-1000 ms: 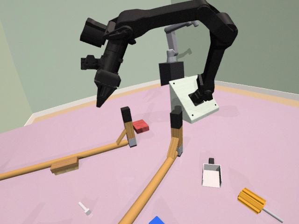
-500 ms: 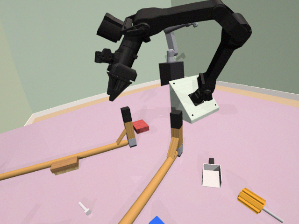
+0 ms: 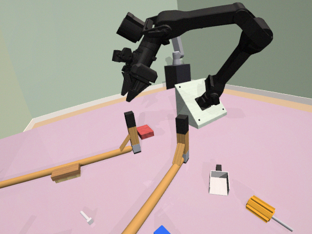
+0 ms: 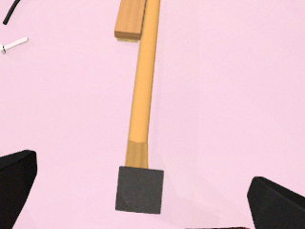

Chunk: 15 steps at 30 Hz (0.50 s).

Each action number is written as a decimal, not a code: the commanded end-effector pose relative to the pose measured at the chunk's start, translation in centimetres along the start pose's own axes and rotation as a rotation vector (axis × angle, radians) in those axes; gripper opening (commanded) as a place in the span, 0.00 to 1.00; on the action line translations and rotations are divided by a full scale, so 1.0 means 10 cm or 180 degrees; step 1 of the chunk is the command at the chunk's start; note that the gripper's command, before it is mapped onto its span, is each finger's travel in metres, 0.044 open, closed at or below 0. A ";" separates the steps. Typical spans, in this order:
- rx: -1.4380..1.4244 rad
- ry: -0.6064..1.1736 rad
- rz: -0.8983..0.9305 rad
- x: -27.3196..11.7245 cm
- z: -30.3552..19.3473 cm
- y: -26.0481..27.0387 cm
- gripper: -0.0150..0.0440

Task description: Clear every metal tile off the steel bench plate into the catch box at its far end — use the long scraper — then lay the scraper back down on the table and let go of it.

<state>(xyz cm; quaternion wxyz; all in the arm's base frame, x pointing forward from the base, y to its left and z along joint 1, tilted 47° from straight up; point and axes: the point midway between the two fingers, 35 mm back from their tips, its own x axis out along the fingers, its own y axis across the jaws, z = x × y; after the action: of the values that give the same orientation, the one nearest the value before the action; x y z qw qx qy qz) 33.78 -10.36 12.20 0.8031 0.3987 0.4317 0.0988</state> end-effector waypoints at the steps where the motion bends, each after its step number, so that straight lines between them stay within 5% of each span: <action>1: -0.0033 -0.0058 0.0010 -0.06 -0.10 0.01 1.00; 15: -0.0052 -0.0137 0.0000 -0.05 -0.34 -0.01 1.00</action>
<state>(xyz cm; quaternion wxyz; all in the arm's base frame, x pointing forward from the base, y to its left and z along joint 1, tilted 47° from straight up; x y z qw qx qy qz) 30.96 -9.50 11.84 0.8155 0.3936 0.4141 0.0923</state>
